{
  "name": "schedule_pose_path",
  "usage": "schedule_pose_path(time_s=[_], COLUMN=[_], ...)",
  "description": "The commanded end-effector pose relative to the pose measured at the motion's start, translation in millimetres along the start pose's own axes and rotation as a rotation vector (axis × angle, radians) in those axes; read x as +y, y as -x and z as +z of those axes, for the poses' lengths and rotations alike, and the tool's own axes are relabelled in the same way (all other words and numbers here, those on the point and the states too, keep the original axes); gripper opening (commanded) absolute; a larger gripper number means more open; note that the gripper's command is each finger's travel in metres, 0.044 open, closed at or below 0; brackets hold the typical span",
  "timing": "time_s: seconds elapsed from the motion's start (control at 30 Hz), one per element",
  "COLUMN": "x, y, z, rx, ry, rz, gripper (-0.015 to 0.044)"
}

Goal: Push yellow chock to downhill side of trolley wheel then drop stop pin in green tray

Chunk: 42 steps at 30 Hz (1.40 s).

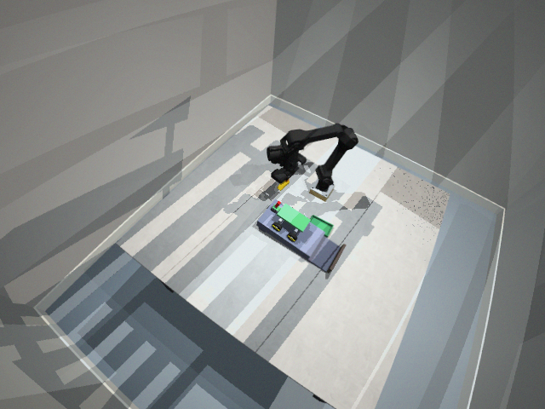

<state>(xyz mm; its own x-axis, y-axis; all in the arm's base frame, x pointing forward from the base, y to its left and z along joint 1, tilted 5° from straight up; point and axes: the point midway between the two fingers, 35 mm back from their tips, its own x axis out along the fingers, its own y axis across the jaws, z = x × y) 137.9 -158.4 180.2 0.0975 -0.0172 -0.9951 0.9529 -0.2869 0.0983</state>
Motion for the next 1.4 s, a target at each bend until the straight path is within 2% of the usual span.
schedule_pose_path(time_s=[0.0, 1.37], x=[-0.3, -0.1], y=[0.4, 0.5], z=[0.2, 0.2], rx=[-0.001, 0.003], ry=[0.120, 1.530], rz=[-0.002, -0.005], gripper=[0.0000, 0.0000])
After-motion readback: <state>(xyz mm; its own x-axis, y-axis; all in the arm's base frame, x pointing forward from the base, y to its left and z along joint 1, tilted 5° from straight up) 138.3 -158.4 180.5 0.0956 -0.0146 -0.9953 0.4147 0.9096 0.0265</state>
